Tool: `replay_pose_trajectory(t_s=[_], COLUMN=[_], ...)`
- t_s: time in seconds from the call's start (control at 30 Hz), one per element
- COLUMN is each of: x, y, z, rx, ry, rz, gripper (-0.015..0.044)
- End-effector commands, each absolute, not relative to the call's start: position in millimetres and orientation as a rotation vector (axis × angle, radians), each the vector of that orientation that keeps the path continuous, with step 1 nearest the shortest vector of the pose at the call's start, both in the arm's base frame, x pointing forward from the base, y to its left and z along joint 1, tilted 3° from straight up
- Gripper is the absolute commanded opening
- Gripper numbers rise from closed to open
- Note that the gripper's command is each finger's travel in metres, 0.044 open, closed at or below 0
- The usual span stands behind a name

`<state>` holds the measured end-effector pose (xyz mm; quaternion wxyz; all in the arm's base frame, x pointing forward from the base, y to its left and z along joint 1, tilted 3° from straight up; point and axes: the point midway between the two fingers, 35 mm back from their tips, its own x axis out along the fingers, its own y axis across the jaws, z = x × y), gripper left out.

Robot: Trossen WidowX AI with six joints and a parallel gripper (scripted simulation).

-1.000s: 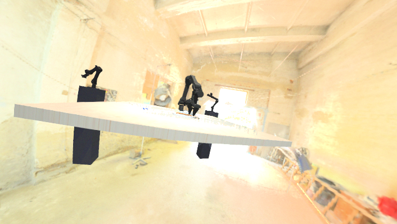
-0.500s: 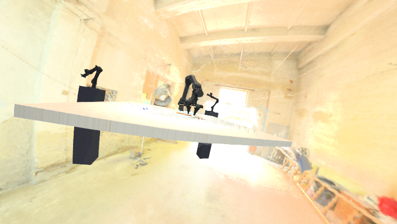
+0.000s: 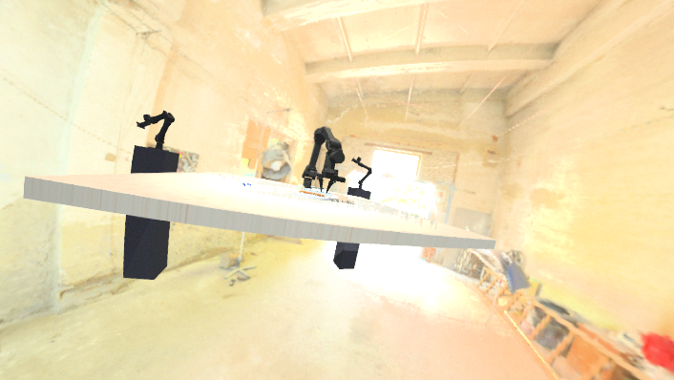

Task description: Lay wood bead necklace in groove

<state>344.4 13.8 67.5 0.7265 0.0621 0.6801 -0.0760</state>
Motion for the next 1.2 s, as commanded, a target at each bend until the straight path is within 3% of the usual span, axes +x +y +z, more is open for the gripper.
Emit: replay_pose_trajectory(t_s=[0.0,0.53,1.17], x=[346.7,345.1,345.5], y=[10.3,7.5,7.4], z=[82.5,91.0,86.9], rx=[-0.537,-1.209,-1.213], ry=[1.444,1.203,1.201], rz=[0.455,1.083,1.086], gripper=[0.0120,0.0120,0.0120])
